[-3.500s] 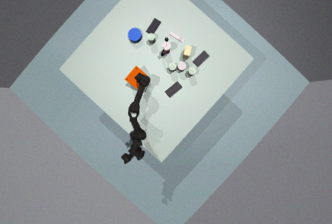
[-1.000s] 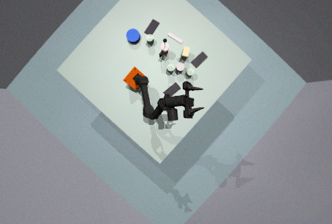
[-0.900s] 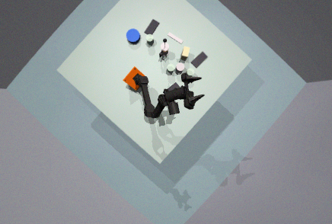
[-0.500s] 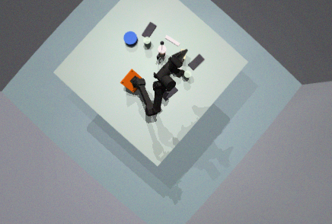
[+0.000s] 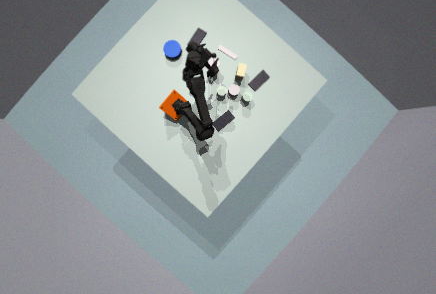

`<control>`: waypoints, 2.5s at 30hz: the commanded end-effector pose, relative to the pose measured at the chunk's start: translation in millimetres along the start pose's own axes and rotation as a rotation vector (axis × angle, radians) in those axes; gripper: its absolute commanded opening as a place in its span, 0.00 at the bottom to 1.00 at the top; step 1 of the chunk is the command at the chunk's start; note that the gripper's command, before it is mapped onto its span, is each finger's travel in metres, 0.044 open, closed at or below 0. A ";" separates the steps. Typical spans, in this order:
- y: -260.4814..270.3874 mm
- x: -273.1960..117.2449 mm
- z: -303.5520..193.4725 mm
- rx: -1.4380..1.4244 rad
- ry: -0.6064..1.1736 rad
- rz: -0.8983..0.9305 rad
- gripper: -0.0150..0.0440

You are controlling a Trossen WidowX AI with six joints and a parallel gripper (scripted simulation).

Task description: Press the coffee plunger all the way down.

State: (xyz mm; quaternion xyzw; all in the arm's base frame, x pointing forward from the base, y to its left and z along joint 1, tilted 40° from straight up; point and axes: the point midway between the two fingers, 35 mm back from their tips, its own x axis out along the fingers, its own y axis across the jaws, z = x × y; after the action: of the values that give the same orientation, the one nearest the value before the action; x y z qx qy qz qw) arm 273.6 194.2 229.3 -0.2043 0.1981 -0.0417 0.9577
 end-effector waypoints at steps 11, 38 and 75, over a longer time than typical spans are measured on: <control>-12.5 34.2 -76.7 -0.264 0.054 -0.079 1.00; -16.7 71.4 -77.4 -0.261 0.052 -0.083 1.00; -18.9 84.2 -88.2 -0.261 0.053 -0.082 0.46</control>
State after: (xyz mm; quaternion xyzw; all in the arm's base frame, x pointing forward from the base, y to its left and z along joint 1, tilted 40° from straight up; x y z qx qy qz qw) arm 315.3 135.7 142.5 -0.3298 0.2100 -0.0605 0.9184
